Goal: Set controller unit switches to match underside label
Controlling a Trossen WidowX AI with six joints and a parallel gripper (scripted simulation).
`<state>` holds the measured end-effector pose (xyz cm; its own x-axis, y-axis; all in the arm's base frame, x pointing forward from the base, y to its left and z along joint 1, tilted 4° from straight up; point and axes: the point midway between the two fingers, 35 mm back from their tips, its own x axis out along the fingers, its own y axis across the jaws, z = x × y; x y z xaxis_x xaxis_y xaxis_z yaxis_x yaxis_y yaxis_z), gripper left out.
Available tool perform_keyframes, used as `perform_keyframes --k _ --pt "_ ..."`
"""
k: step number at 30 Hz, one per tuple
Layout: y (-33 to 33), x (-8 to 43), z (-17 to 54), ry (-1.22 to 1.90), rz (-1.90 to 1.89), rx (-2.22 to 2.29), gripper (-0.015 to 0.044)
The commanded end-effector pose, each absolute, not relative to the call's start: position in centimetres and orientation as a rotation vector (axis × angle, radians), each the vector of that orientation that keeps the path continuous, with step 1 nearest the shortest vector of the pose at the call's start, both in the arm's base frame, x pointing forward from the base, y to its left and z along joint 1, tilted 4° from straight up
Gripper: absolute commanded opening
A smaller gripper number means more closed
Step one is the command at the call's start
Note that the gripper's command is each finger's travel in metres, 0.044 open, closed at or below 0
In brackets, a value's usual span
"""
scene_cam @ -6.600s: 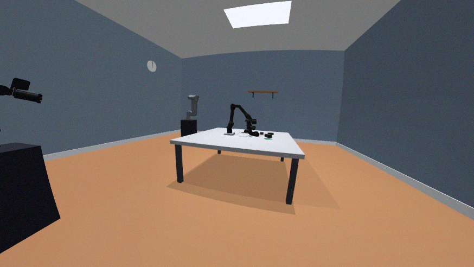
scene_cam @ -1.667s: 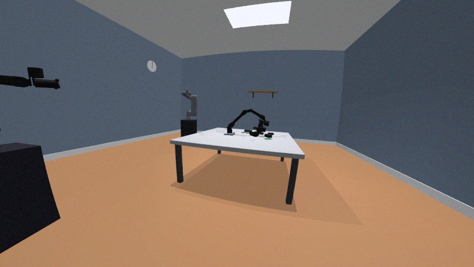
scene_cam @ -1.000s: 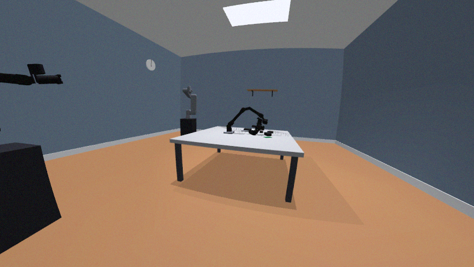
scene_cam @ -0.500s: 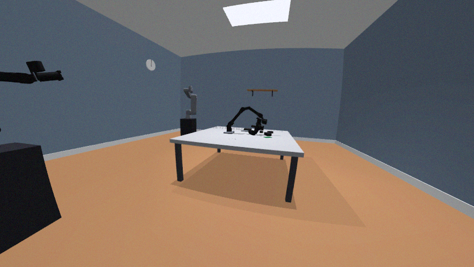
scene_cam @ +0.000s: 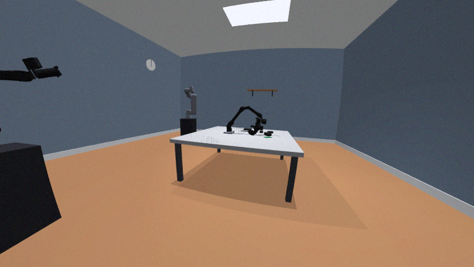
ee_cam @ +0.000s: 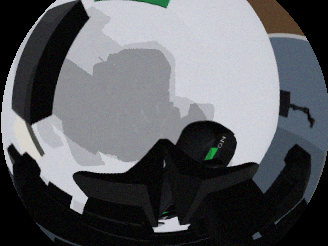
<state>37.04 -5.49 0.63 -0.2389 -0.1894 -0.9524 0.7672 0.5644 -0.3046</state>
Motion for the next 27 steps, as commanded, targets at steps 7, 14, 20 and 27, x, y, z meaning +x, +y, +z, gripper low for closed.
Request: perform_keyframes --k 7,14,20,27 --pt "-5.6 36.7 0.7 1.567 -0.969 0.504 0.0000" --pt "-4.0 40.3 3.0 1.572 -0.960 0.495 0.0000" --pt "-2.2 42.6 5.0 1.578 -0.952 0.486 0.0000" --pt "-1.9 42.4 5.8 1.555 -0.954 0.519 0.0000"
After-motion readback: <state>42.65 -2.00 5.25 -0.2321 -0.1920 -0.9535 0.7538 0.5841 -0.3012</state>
